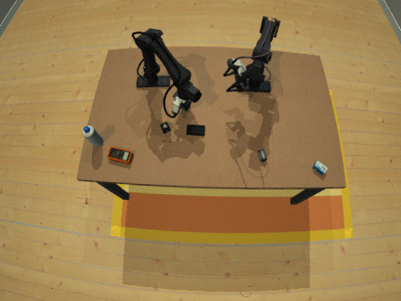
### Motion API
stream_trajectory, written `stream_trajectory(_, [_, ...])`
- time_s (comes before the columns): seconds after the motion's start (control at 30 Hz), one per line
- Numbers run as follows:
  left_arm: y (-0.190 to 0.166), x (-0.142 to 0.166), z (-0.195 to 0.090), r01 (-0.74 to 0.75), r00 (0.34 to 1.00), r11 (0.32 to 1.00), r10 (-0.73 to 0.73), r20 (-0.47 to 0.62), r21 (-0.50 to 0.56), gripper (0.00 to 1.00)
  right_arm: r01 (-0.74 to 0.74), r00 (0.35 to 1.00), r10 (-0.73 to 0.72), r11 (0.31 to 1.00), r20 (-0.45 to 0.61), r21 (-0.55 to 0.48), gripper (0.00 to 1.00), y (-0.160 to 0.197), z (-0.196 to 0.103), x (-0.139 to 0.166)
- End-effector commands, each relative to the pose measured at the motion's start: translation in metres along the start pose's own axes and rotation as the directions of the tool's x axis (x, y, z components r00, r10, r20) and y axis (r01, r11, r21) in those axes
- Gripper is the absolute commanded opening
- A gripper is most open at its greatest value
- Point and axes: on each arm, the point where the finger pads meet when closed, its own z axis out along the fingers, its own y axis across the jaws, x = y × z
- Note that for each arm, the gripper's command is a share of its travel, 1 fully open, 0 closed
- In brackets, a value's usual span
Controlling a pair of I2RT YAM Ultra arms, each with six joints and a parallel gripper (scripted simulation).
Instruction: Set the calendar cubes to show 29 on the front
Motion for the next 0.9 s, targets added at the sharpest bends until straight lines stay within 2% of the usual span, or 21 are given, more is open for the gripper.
stream_trajectory(0.0, [-0.001, -0.012, -0.005, -0.019, 0.999, 1.0, 0.019, 0.035, 0.006, 1.0, 0.0, 1.0, 0.0, 1.0, 0.02, -0.022, 0.35, 0.003, 0.0, -0.003])
stream_trajectory(0.37, [-0.001, -0.012, -0.005, -0.019, 0.999, 1.0, 0.019, 0.035, 0.006, 1.0, 0.0, 1.0, 0.0, 1.0, 0.02, -0.022, 0.35, 0.004, 0.002, -0.003])
stream_trajectory(0.4, [-0.001, -0.012, -0.005, -0.019, 0.999, 1.0, 0.019, 0.035, 0.006, 1.0, 0.0, 1.0, 0.0, 1.0, 0.02, -0.022, 0.47, 0.004, 0.002, -0.003])
stream_trajectory(0.43, [-0.001, -0.012, -0.005, -0.019, 0.999, 1.0, 0.019, 0.035, 0.006, 1.0, 0.0, 1.0, 0.0, 1.0, 0.02, -0.022, 0.52, 0.004, 0.002, -0.003])
stream_trajectory(0.47, [-0.001, -0.012, -0.005, -0.019, 0.999, 1.0, 0.019, 0.035, 0.006, 1.0, 0.0, 1.0, 0.0, 0.999, 0.022, -0.035, 0.63, 0.004, -0.002, -0.003])
stream_trajectory(0.5, [-0.001, -0.012, -0.005, -0.019, 0.999, 1.0, 0.019, 0.035, 0.006, 1.0, 0.0, 1.0, 0.001, 1.0, 0.021, -0.028, 0.64, 0.001, -0.003, -0.003])
stream_trajectory(0.87, [-0.001, -0.012, -0.005, -0.019, 0.999, 1.0, 0.019, 0.035, 0.006, 1.0, -0.002, 1.0, 0.004, 0.997, 0.031, -0.072, 0.64, 0.004, -0.031, -0.009])
